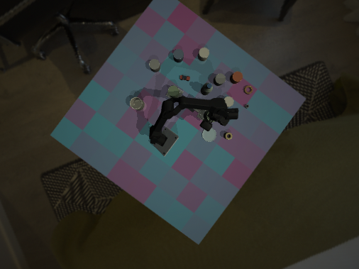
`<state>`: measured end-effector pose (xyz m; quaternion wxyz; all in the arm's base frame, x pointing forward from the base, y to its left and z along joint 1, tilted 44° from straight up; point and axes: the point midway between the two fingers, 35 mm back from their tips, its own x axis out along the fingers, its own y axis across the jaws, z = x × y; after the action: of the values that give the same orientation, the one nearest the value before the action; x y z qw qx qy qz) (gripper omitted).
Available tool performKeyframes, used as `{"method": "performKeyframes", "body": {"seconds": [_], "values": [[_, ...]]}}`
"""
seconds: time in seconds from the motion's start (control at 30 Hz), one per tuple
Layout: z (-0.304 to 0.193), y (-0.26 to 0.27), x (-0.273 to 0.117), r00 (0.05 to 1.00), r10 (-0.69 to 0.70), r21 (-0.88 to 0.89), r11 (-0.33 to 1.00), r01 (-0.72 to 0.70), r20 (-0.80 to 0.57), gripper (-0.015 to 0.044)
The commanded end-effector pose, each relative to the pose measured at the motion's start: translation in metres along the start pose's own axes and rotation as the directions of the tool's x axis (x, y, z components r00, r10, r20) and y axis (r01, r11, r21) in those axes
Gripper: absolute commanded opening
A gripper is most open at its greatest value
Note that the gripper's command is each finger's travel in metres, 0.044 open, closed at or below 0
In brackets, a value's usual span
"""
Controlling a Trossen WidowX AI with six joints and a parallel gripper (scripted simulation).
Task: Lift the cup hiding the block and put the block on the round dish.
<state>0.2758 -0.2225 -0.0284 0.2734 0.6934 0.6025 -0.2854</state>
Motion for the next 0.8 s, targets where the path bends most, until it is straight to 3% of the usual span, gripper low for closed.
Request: {"method": "performKeyframes", "body": {"seconds": [0.0, 0.5, 0.77], "values": [[0.033, -0.032, 0.006, 1.000, -0.003, 0.015, 1.000, 0.003, 0.012, 0.0000], [0.126, -0.185, 0.080, 1.000, 0.003, 0.017, 1.000, -0.004, 0.018, 0.0000], [0.128, -0.191, 0.088, 1.000, 0.004, 0.017, 1.000, -0.005, 0.017, 0.0000]]}}
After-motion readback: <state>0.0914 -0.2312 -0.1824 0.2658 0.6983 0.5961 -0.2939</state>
